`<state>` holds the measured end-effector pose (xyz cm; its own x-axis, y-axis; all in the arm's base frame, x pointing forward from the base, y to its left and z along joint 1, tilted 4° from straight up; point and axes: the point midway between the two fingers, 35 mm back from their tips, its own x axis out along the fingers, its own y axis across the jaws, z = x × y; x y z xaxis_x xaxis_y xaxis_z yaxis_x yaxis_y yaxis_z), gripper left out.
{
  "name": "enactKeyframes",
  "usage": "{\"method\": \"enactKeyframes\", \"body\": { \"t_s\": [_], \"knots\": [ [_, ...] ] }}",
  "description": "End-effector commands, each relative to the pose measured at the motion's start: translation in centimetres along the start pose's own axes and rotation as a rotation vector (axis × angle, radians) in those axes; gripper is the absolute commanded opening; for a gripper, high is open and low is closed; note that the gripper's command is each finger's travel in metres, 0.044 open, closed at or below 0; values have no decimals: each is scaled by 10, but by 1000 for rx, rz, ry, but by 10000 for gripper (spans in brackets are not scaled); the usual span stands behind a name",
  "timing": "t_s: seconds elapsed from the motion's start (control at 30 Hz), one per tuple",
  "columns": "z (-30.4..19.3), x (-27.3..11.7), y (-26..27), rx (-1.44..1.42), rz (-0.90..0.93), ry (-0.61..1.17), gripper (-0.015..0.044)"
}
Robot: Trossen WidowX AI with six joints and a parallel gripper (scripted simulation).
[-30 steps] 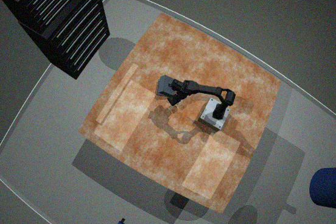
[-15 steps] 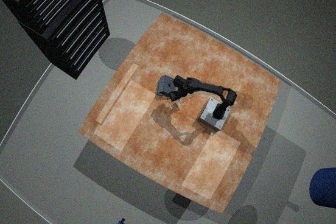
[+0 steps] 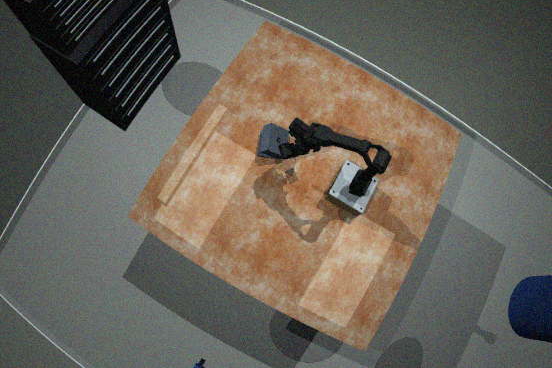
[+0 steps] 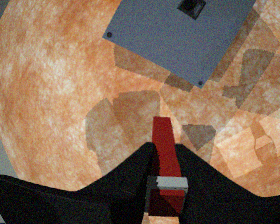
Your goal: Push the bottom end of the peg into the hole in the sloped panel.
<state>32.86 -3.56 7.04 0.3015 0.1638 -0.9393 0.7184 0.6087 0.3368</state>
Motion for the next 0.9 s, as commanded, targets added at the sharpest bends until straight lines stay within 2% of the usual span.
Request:
{"method": "enactKeyframes", "body": {
  "t_s": [0.0, 0.87],
  "knots": [
    [3, -2, -2, 31, 15, -6, 0],
    [32, -17, -22, 224, 97, -75, 0]
  ]
}}
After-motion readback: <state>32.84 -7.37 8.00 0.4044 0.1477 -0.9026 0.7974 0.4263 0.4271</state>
